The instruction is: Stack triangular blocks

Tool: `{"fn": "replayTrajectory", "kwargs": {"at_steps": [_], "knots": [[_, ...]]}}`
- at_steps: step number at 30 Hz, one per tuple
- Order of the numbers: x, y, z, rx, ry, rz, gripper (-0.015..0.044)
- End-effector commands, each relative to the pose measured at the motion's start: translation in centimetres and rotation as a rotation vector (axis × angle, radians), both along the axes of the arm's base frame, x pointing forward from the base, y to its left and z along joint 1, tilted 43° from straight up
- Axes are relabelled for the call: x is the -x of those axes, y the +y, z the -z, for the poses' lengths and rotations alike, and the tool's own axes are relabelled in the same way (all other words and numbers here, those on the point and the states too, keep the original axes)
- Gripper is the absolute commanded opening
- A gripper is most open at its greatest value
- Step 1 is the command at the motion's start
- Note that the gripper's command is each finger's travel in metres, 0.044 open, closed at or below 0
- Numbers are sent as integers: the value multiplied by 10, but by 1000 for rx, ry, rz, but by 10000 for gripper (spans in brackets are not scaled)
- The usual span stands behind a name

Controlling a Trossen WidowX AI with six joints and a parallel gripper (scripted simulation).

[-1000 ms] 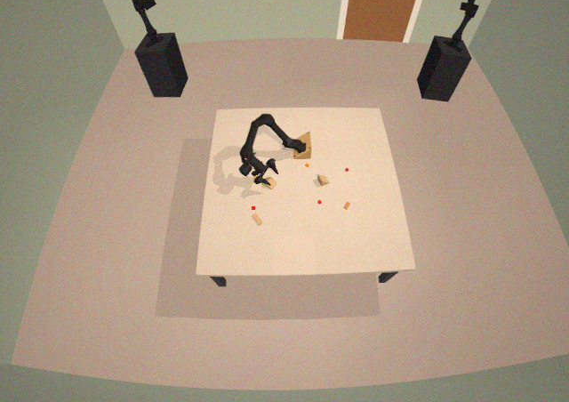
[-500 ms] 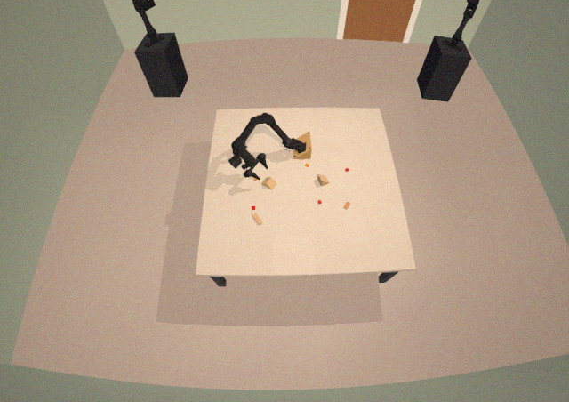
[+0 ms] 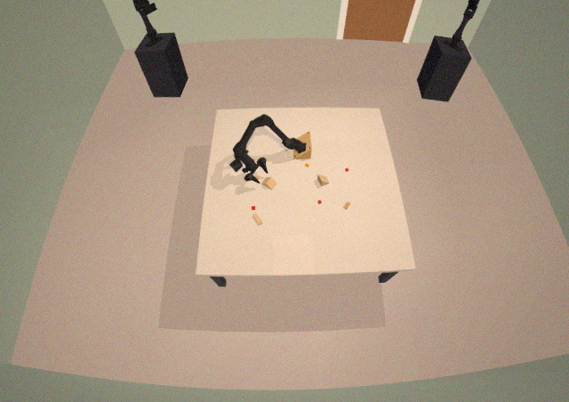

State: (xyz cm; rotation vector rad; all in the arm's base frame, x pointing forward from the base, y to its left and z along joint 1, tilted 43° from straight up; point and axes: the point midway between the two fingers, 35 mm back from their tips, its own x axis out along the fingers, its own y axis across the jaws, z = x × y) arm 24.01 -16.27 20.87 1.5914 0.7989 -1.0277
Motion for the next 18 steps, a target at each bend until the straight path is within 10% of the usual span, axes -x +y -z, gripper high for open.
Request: {"fn": "replayTrajectory", "kwargs": {"at_steps": [1,15,18], "knots": [[-9,2,25,-5,10,2,440],[-17,5,49,-6,9,2,440],[-17,5,48,-8,6,-3,361]]}}
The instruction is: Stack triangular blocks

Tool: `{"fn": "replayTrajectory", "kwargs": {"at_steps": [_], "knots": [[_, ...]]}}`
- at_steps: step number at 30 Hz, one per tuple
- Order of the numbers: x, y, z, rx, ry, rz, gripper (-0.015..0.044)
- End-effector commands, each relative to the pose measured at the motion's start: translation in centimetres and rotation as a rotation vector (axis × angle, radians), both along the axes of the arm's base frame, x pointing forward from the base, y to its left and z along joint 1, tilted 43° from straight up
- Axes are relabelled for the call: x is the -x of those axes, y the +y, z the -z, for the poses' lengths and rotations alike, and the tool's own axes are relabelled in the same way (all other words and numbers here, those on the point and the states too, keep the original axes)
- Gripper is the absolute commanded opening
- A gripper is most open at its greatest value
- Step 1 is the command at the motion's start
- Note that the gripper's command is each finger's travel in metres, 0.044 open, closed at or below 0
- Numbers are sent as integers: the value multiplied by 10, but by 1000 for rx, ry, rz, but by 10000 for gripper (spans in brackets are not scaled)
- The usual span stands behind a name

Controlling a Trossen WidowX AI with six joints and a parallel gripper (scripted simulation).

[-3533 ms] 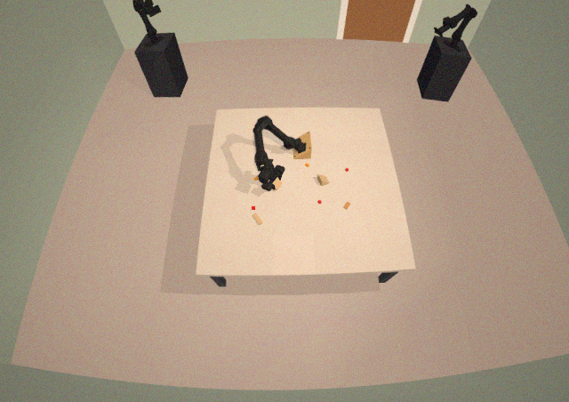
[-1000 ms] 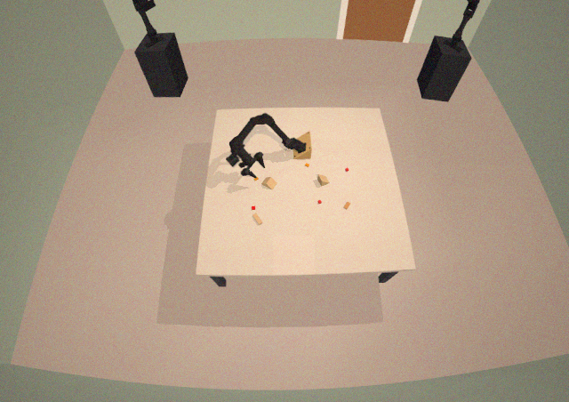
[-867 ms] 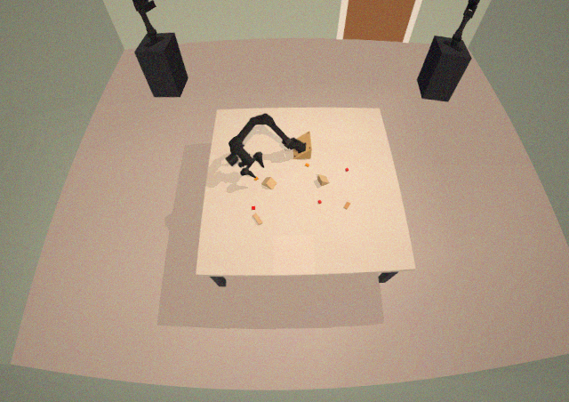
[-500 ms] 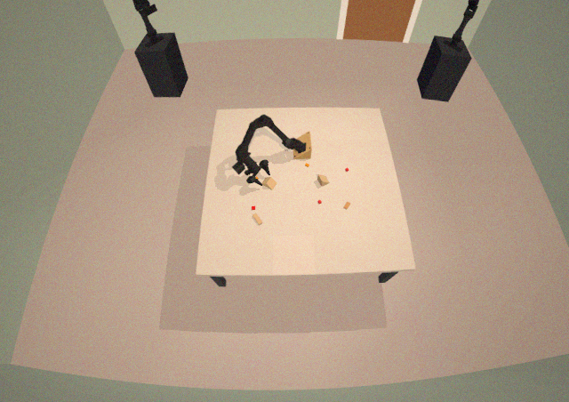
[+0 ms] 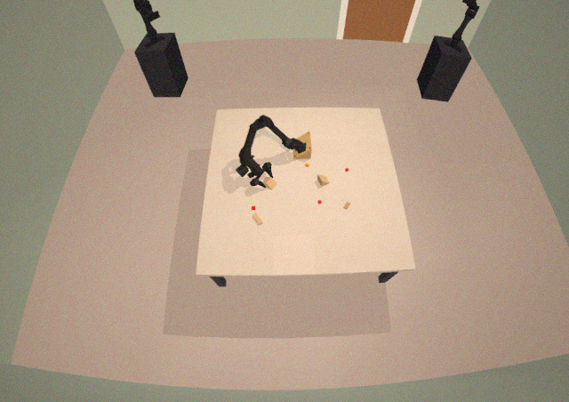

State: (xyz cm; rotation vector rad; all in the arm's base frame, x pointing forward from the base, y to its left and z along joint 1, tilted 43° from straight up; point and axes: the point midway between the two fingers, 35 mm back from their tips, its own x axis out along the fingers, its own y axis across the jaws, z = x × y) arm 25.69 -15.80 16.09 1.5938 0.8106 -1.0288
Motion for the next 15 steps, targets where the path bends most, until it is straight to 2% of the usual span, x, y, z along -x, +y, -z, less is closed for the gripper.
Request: {"fn": "replayTrajectory", "kwargs": {"at_steps": [1,3,10,15], "knots": [[0,0,0,0,0,0,335],[0,0,0,0,0,0,282],[0,0,0,0,0,0,236],[0,2,-2,0,0,0,105]]}}
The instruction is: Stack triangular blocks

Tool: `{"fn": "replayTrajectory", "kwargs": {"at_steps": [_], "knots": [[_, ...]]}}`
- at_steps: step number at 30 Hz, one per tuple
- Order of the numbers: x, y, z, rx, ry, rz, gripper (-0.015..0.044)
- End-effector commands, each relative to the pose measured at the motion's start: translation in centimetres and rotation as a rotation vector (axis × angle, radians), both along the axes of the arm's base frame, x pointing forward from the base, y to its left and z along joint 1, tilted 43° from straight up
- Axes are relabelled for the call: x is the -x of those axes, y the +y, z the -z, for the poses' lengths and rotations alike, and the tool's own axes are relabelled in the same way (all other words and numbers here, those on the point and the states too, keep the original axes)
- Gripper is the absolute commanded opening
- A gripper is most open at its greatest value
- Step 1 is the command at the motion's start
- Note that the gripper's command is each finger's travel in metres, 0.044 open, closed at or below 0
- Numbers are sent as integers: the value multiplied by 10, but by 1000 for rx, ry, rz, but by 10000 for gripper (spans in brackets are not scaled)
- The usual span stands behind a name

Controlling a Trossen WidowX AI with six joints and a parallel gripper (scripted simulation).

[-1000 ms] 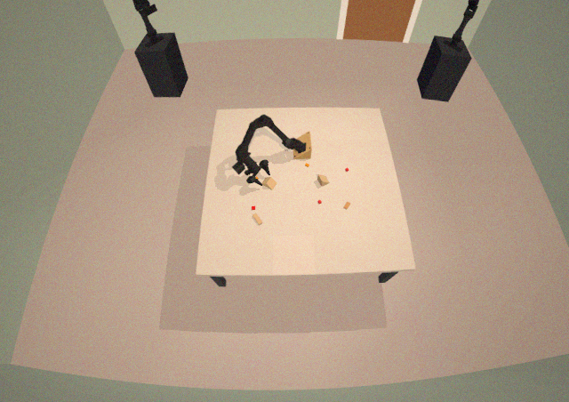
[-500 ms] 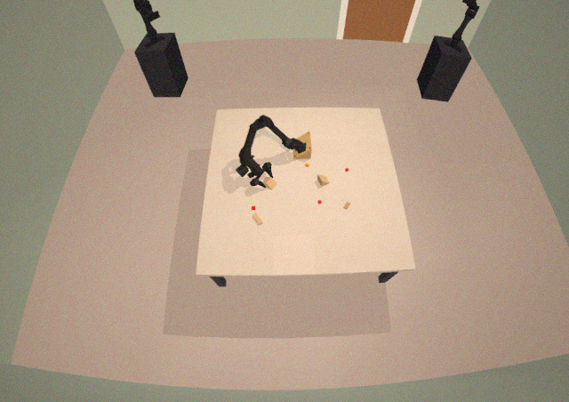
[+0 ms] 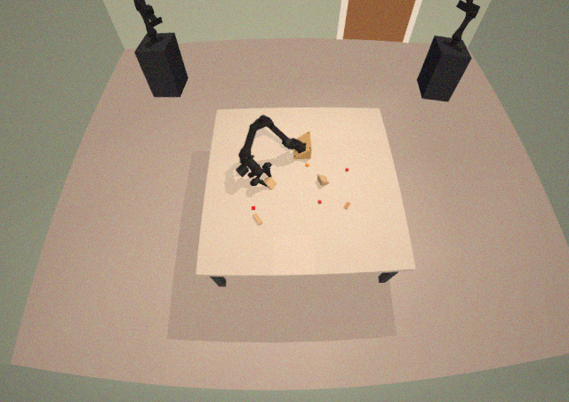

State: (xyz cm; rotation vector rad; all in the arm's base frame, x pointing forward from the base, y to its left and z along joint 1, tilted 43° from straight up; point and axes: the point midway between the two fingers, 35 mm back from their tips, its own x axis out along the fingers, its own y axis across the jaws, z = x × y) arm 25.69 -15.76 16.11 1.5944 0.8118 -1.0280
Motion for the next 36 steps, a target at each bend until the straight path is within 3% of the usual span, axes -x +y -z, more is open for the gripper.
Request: {"fn": "replayTrajectory", "kwargs": {"at_steps": [1,4,21,28,36], "knots": [[0,4,-5,1,0,0,78],[-1,13,-15,0,1,0,0],[12,67,-72,-5,-1,0,0],[12,66,-68,6,13,-12,0],[14,70,-55,171,149,-122,0]]}}
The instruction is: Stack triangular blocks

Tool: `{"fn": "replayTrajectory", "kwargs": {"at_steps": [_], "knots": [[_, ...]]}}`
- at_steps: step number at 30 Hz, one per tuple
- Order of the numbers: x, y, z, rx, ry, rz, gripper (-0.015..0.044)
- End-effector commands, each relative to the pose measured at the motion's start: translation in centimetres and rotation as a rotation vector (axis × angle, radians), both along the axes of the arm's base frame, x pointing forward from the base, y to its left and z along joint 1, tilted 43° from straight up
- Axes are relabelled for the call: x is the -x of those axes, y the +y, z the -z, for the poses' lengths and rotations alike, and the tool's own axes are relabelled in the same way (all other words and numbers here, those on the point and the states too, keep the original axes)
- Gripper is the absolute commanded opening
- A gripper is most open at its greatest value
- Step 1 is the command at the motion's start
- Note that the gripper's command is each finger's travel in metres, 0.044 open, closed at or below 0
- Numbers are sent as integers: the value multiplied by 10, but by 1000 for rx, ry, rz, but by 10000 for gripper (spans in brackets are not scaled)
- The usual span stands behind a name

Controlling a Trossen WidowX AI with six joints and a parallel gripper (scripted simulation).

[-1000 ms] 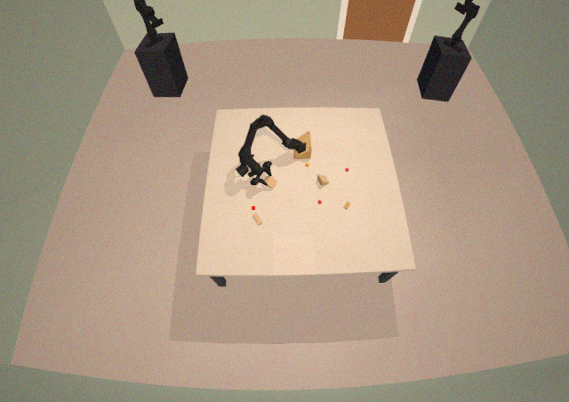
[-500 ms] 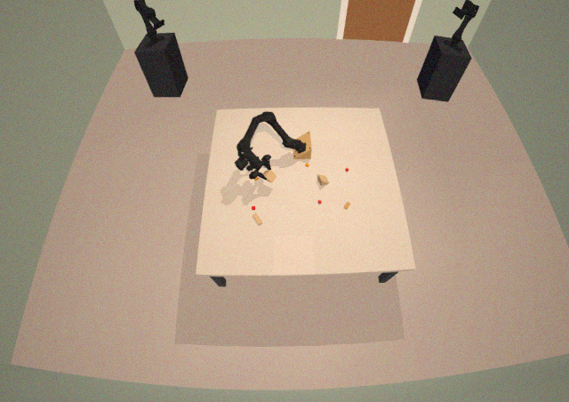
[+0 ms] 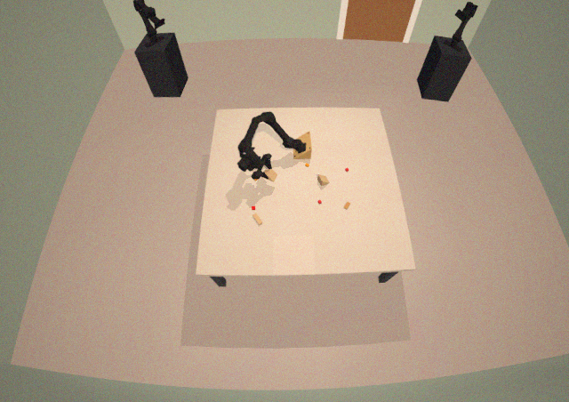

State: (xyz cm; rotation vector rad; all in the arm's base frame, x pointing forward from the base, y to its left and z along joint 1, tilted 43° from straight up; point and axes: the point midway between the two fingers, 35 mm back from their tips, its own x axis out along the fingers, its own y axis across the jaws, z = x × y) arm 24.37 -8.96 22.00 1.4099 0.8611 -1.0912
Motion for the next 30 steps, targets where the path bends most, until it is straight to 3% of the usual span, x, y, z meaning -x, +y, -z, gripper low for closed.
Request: {"fn": "replayTrajectory", "kwargs": {"at_steps": [1,30], "knots": [[1,3,5,75,61,-60,0],[-10,19,-2,770,426,-523,0]]}}
